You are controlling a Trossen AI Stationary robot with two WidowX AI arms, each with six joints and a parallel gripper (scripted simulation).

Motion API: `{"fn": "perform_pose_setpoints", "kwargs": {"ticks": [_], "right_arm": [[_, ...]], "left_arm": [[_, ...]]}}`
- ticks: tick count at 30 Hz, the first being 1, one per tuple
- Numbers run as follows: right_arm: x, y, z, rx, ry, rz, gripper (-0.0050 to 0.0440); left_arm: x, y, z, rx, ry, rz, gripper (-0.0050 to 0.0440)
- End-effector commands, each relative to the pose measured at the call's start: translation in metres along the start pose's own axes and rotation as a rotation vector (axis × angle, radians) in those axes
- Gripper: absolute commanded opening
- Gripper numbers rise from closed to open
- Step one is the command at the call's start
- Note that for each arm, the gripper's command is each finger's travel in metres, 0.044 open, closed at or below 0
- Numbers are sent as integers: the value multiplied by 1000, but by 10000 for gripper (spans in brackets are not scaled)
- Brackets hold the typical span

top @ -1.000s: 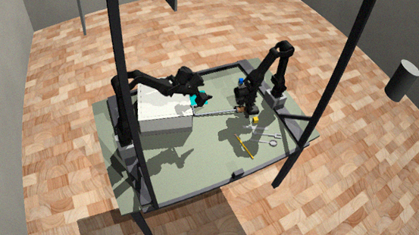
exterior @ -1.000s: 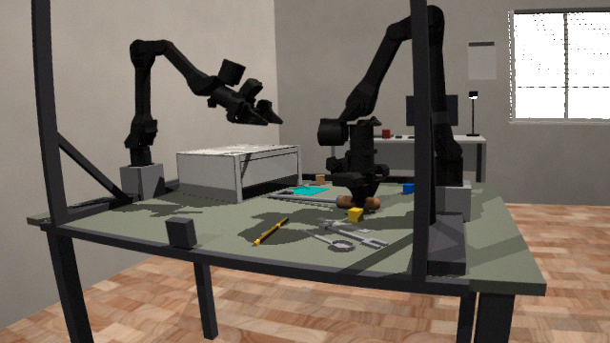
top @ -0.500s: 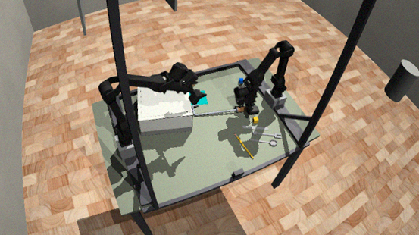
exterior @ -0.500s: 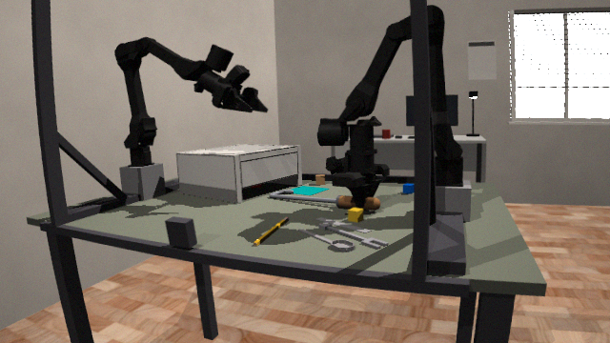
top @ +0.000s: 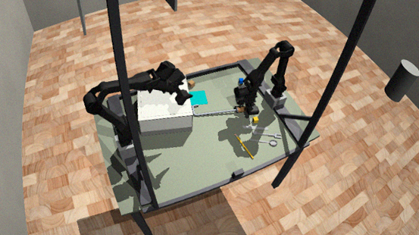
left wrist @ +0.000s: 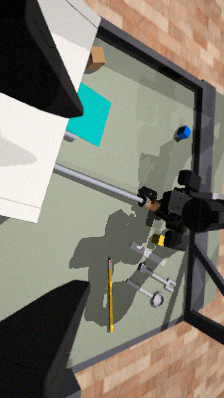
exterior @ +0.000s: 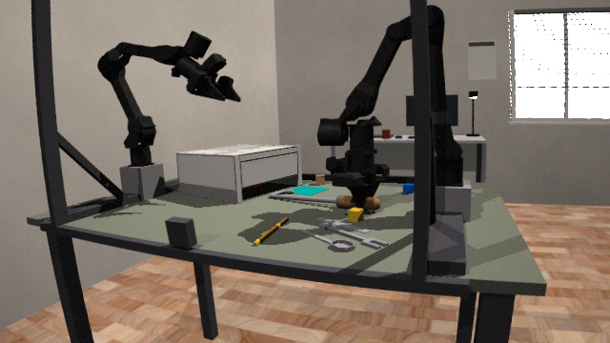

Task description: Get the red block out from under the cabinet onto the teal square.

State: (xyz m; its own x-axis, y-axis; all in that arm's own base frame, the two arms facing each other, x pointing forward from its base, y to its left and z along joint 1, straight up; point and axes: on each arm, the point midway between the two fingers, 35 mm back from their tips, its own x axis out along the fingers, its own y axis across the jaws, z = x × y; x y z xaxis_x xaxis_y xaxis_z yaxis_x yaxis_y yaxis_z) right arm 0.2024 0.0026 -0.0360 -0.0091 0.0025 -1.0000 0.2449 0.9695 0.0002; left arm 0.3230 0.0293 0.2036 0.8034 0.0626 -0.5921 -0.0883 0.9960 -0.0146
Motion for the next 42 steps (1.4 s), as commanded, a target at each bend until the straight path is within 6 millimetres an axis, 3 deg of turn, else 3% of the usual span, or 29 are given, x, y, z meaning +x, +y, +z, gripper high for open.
{"fn": "perform_pose_setpoints", "kwargs": {"ticks": [1, 9, 14, 42], "right_arm": [[-4, 3, 7, -5, -25, 4, 113], [-4, 3, 7, -5, -25, 4, 113], [-4, 3, 7, -5, -25, 4, 113], [-5, 3, 13, -4, -24, 4, 113]], "left_arm": [[-40, -1, 2, -9, -10, 18, 440], [-82, 0, -23, -20, 36, 41, 440], [-87, 1, -27, -21, 43, 45, 440], [-83, 1, -33, -18, 67, 45, 440]]}}
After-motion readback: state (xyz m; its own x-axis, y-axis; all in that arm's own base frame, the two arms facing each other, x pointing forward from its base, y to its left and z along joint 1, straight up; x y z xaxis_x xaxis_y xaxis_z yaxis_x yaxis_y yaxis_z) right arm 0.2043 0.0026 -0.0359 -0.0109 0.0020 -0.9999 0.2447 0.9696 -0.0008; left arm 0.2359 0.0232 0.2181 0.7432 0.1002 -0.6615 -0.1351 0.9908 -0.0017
